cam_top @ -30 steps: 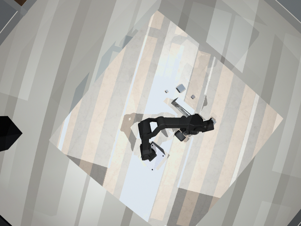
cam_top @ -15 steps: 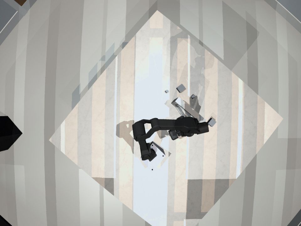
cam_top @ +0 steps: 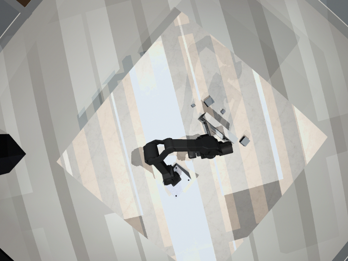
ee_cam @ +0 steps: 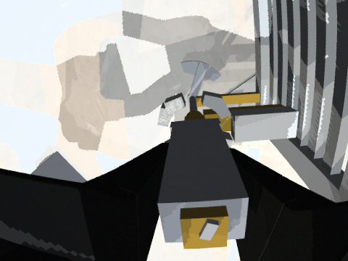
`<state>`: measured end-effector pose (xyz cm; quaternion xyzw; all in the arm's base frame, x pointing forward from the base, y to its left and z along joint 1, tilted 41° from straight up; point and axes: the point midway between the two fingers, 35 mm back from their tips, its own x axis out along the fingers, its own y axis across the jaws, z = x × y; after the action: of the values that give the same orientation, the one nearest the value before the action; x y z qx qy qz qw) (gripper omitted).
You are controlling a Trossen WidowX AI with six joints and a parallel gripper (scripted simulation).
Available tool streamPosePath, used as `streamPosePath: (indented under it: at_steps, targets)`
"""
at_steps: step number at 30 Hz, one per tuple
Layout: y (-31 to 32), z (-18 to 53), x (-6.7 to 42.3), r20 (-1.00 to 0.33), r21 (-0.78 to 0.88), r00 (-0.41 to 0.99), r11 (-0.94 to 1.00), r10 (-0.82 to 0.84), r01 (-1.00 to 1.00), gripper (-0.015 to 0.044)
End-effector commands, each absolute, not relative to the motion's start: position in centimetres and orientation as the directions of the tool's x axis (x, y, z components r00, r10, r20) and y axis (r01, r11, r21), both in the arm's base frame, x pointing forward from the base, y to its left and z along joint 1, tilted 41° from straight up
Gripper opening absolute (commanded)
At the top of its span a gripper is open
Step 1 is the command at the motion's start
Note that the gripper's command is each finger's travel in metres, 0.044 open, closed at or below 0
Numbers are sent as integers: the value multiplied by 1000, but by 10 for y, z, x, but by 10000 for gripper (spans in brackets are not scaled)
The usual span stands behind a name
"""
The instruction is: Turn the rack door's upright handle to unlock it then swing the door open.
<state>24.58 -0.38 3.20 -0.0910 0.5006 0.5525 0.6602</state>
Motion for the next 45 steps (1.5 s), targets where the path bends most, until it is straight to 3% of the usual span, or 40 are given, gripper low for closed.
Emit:
streamPosePath:
  at_steps: [1,45]
  targets:
    - [1,37,240,-759,465,-108,419,642,-780,18]
    - [69,99,204,-757,649,-109,723,644,-237,18]
